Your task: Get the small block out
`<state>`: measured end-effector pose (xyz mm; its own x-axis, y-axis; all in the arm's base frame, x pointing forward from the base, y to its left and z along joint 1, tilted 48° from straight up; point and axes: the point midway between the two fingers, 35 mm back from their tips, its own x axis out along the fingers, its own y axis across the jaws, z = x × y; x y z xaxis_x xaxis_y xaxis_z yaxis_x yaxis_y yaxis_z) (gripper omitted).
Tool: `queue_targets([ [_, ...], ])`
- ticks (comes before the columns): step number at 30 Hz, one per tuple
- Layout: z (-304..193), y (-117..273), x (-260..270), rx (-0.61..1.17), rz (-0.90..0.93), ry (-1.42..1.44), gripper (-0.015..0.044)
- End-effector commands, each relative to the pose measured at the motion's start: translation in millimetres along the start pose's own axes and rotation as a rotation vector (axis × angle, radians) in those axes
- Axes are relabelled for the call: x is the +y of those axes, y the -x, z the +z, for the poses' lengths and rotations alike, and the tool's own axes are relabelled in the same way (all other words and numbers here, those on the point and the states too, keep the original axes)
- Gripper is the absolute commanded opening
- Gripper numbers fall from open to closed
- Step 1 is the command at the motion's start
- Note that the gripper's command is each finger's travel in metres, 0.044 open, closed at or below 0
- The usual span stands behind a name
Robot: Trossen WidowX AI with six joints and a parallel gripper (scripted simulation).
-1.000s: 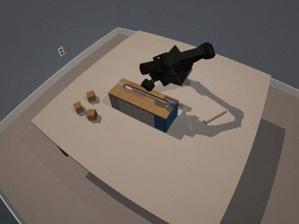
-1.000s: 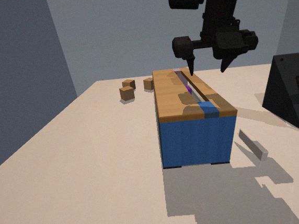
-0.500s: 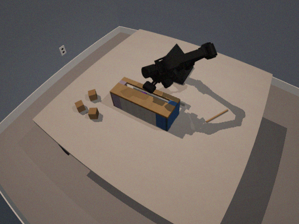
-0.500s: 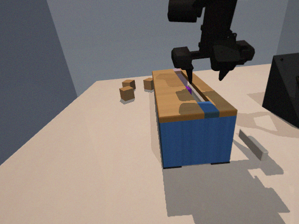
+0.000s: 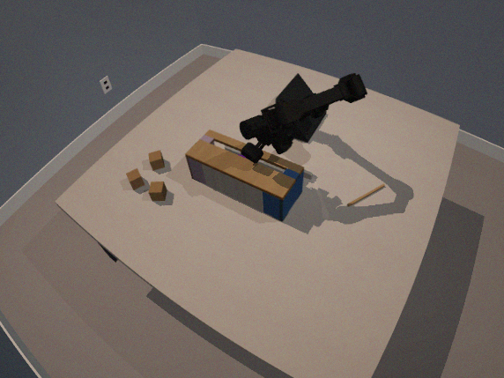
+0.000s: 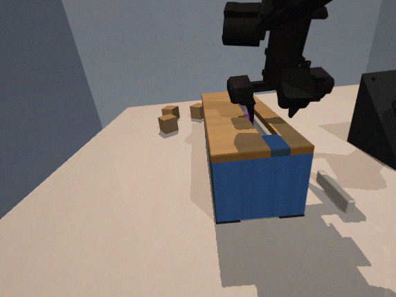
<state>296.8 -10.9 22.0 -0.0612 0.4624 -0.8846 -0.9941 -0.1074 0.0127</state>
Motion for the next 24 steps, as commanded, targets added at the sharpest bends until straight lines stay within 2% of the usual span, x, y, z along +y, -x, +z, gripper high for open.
queue_targets([
  [1,3.1,-7.4,-0.2,-0.004,-0.002,-0.003,0.0400],
  [10,8.3,-20.5,0.7,-0.006,-0.002,-0.003,0.0400],
  [24,-15.5,-24.0,0.6,-0.001,0.000,0.001,0.0400],
])
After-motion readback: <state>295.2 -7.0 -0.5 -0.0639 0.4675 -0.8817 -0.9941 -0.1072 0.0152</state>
